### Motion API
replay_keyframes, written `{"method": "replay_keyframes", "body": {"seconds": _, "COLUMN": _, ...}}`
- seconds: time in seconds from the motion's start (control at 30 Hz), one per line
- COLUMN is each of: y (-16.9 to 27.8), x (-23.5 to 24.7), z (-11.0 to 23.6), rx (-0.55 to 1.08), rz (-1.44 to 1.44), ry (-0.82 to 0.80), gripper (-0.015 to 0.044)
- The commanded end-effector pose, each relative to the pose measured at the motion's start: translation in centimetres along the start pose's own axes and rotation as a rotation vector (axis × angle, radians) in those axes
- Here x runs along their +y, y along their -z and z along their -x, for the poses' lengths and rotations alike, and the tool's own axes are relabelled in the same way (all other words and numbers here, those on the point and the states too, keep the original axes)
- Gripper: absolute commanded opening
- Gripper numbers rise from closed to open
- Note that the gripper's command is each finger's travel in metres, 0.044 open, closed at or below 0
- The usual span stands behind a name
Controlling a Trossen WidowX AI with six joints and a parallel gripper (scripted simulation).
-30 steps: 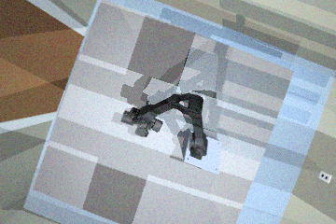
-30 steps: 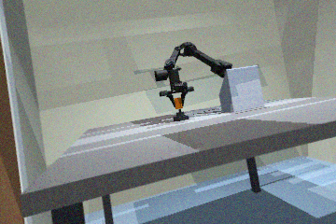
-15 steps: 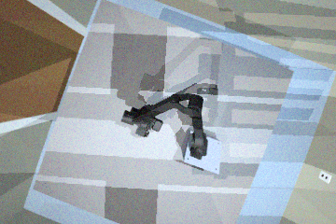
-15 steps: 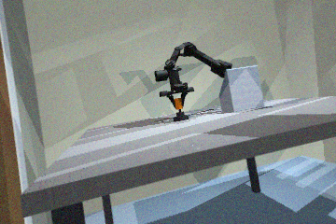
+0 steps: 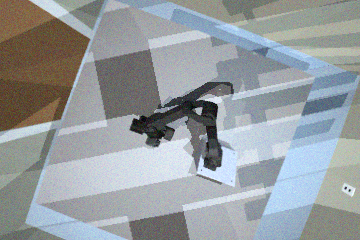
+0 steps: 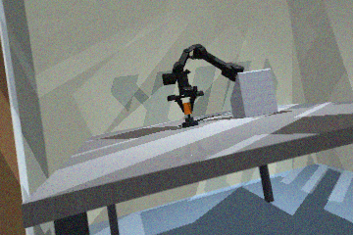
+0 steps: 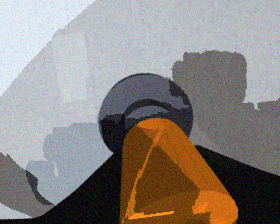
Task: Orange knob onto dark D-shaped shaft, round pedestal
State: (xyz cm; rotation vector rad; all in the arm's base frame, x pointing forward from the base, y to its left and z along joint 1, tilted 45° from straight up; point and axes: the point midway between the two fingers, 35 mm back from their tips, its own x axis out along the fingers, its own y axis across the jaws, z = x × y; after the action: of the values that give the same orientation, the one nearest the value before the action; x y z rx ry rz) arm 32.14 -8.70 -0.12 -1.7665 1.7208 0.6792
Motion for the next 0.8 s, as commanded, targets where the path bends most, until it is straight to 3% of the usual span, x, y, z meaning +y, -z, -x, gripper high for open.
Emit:
{"method": "replay_keyframes", "body": {"seconds": 0.0, "y": -0.02, "x": -0.05, "z": 0.09, "rx": 0.000, "rz": 0.088, "ry": 0.001, "gripper": 0.0000}}
{"method": "replay_keyframes", "body": {"seconds": 0.77, "y": -0.02, "x": -0.02, "z": 0.07, "rx": 0.000, "rz": 0.182, "ry": 0.001, "gripper": 0.0000}}
